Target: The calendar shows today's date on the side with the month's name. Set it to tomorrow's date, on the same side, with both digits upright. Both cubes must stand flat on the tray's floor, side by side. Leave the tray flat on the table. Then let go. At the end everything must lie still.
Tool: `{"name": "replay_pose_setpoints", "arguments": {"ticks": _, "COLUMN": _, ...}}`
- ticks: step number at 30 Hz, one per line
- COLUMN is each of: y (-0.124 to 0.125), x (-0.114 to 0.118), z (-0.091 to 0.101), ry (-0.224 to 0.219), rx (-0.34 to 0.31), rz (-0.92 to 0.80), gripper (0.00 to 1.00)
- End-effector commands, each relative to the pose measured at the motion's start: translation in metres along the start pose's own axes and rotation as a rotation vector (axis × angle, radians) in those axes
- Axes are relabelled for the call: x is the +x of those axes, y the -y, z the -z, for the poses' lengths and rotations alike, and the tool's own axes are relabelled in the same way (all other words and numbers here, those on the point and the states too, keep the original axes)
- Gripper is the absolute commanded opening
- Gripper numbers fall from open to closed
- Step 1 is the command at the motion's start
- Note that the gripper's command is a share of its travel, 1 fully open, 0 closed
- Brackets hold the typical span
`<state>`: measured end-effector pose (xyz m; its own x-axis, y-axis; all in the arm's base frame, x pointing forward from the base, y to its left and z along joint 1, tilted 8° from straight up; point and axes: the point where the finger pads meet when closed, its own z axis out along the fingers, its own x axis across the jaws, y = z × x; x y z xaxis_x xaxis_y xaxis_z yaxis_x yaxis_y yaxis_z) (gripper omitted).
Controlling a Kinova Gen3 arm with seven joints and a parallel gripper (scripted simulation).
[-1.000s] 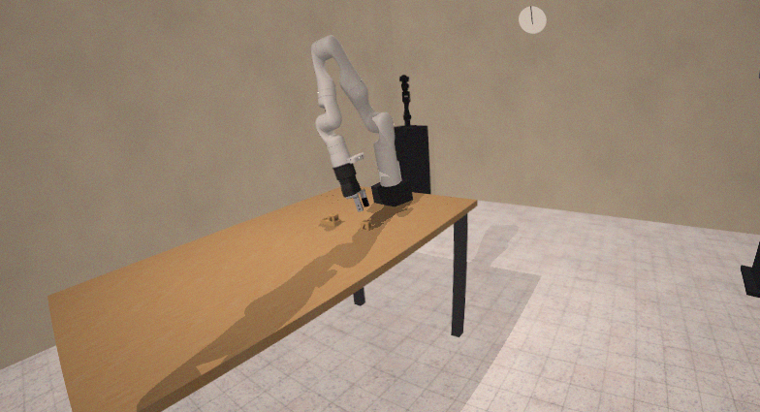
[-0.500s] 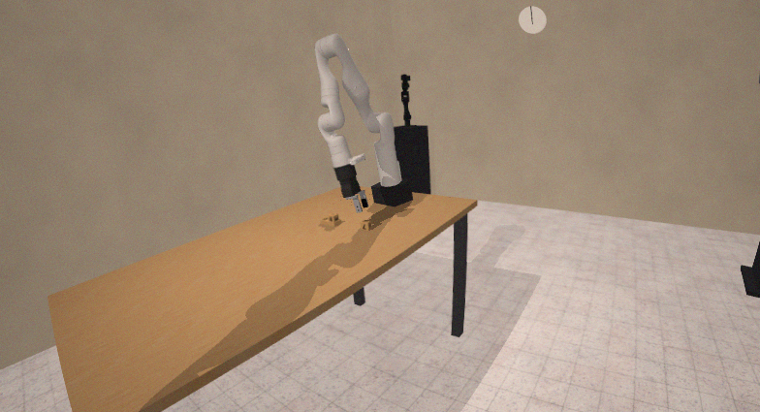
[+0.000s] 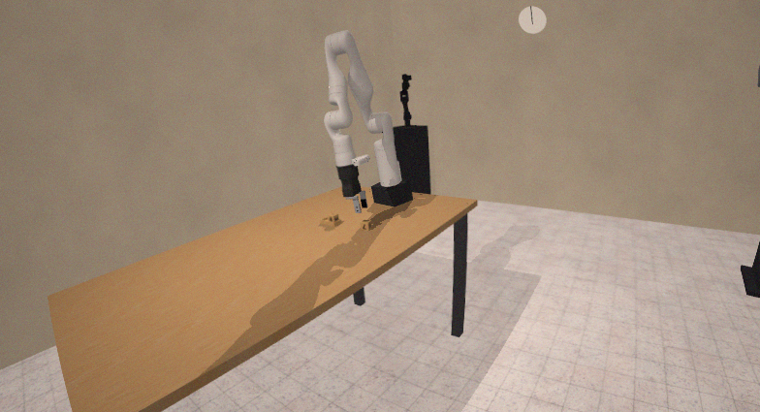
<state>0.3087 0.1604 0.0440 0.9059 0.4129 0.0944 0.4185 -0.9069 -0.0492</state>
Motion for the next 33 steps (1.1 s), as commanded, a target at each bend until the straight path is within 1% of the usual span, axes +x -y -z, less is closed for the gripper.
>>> {"name": "replay_pose_setpoints", "arguments": {"ticks": 1, "y": 0.0106, "x": 0.003, "z": 0.0021, "ry": -0.015, "rx": -0.021, "rz": 0.028, "gripper": 1.0}}
{"name": "replay_pose_setpoints", "arguments": {"ticks": 6, "y": 0.0114, "x": 0.0046, "z": 0.004, "ry": -0.023, "rx": -0.055, "rz": 0.027, "gripper": 1.0}}
{"name": "replay_pose_setpoints", "arguments": {"ticks": 8, "y": 0.0114, "x": 0.0046, "z": 0.004, "ry": -0.023, "rx": -0.055, "rz": 0.027, "gripper": 1.0}}
{"name": "replay_pose_setpoints", "arguments": {"ticks": 17, "y": 0.0129, "x": 0.0074, "z": 0.0067, "ry": -0.037, "rx": -0.091, "rz": 0.026, "gripper": 1.0}}
{"name": "replay_pose_setpoints", "arguments": {"ticks": 33, "y": 0.0133, "x": 0.0082, "z": 0.0071, "ry": -0.04, "rx": -0.1, "rz": 0.025, "gripper": 1.0}}
